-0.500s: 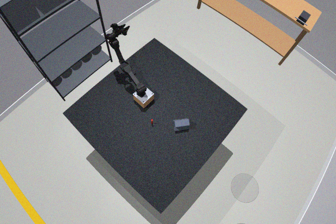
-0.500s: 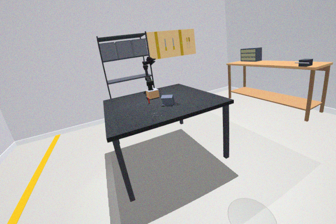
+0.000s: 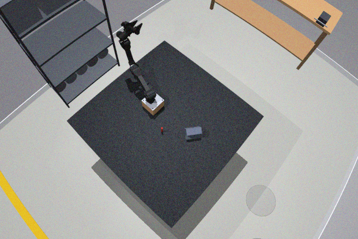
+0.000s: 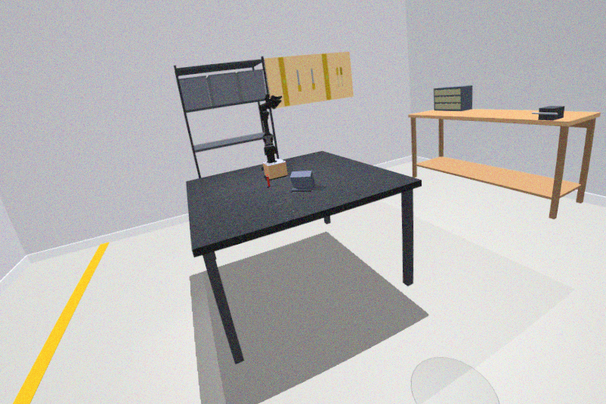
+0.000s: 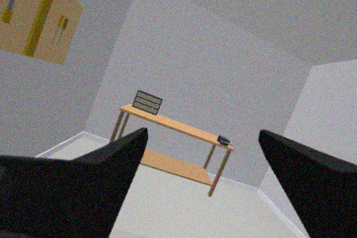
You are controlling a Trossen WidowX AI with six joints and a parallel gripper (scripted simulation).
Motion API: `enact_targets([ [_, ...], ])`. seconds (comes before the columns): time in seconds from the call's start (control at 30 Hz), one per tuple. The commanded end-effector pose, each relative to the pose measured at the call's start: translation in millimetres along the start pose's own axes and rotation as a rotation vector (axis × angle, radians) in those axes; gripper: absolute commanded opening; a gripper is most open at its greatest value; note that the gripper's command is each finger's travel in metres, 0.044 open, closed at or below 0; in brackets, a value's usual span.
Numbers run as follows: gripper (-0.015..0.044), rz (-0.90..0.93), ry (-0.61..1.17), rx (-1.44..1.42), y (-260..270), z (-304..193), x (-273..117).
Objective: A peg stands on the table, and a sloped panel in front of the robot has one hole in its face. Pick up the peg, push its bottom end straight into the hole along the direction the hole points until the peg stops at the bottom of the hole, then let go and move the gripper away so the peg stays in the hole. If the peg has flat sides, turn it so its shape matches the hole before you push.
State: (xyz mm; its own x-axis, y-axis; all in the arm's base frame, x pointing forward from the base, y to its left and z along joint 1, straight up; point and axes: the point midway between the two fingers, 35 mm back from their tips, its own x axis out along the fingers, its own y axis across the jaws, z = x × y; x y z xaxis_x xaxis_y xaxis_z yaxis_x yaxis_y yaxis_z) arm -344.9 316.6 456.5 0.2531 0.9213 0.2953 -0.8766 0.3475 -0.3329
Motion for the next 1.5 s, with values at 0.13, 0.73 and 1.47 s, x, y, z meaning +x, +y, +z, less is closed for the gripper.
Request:
enact_targets([
  [0.13,0.044,-0.072,-0.098,0.122,-81,43,5],
  [0.73,0.044,-0.312,-0.255,0.238,-272,86,-4],
  [1.47,0.044,-0.744,-0.287,0.379,-499,40,-58],
])
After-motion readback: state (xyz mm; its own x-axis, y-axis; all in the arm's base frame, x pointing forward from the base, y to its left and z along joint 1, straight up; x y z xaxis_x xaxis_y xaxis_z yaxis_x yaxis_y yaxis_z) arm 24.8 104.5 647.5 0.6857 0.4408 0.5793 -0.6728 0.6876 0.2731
